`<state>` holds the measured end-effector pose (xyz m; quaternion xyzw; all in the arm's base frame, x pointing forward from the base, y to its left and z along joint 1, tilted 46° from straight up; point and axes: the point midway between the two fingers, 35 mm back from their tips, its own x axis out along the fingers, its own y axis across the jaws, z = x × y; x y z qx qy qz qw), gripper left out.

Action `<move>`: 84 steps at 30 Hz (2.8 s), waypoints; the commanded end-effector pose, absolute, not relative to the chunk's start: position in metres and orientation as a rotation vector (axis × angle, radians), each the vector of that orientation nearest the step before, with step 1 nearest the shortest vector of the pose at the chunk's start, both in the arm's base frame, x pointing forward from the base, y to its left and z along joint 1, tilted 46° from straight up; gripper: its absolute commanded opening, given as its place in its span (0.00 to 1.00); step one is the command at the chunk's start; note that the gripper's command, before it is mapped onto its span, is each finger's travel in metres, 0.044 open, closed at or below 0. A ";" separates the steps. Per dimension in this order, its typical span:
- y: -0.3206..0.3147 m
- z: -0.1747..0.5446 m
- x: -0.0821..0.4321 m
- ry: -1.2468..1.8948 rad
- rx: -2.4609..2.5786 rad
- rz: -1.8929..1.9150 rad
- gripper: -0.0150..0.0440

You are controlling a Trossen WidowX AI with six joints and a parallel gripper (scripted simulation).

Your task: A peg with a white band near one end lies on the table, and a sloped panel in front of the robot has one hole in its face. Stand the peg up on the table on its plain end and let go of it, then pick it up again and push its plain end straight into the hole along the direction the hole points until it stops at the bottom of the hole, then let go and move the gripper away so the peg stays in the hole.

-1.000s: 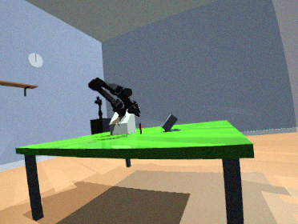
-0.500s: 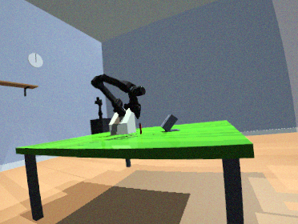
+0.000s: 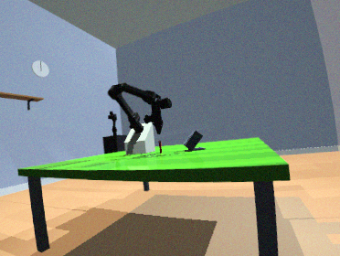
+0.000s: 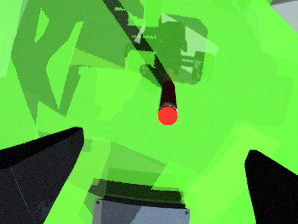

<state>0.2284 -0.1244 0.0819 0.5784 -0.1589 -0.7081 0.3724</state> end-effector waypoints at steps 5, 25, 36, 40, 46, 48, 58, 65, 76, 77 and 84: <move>-0.136 0.071 0.228 -0.380 1.444 -1.816 1.00; -0.153 0.053 0.228 -0.367 1.438 -1.816 1.00; -0.166 0.040 0.227 -0.368 1.438 -1.816 1.00; -0.171 0.036 0.227 -0.368 1.437 -1.815 1.00; -0.178 0.030 0.225 -0.370 1.435 -1.815 1.00; -0.180 0.028 0.224 -0.370 1.435 -1.814 1.00; -0.185 0.024 0.223 -0.372 1.433 -1.814 1.00; -0.185 0.028 0.224 -0.387 1.439 -1.807 0.73; -0.185 0.028 0.224 -0.387 1.439 -1.807 0.31; -0.185 0.028 0.224 -0.387 1.439 -1.807 0.30; -0.184 0.028 0.225 -0.386 1.439 -1.807 0.25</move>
